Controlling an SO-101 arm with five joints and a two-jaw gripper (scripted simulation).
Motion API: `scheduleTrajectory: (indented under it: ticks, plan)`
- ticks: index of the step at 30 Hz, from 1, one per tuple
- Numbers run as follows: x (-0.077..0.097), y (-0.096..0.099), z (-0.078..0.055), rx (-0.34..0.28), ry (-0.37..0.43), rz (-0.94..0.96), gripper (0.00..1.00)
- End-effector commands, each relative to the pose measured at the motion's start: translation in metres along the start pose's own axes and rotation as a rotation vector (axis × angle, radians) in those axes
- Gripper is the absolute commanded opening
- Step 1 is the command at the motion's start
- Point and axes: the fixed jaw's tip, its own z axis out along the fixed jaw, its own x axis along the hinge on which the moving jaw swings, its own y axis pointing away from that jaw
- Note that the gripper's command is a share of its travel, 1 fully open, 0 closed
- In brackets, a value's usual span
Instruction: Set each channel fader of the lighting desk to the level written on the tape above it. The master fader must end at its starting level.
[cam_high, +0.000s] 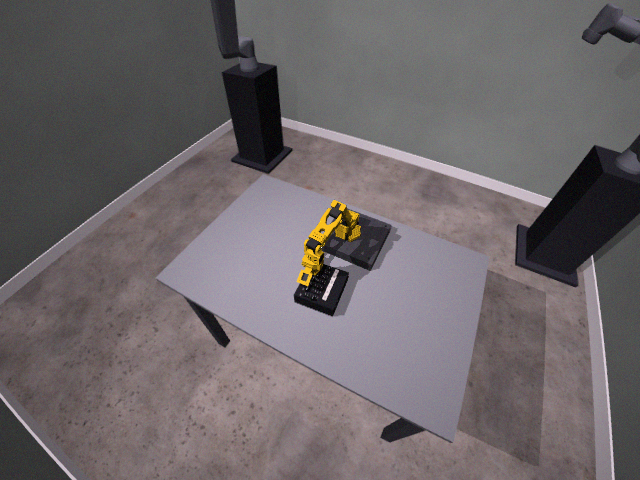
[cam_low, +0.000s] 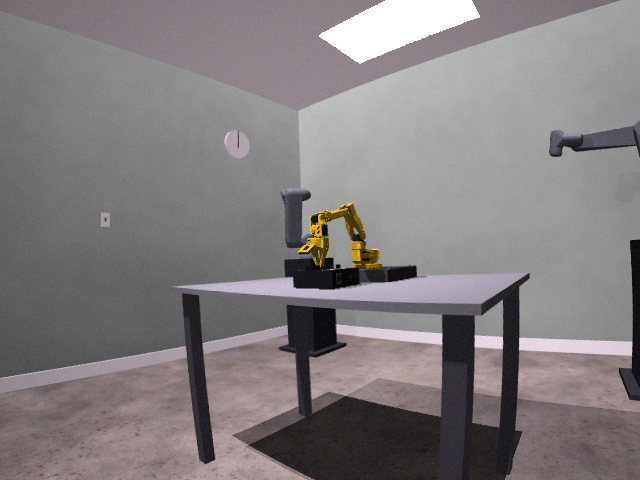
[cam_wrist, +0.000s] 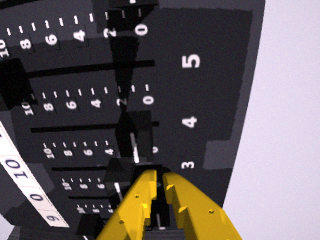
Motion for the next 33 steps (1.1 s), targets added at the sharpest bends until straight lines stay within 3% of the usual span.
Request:
scheduleTrajectory:
  ticks: [1,33]
  plan:
    - [-0.0020,0.0151,0.0006,-0.011,-0.001,-0.042,0.00]
    - [-0.0020,0.0211,0.0016,-0.011,-0.001,-0.042,0.00]
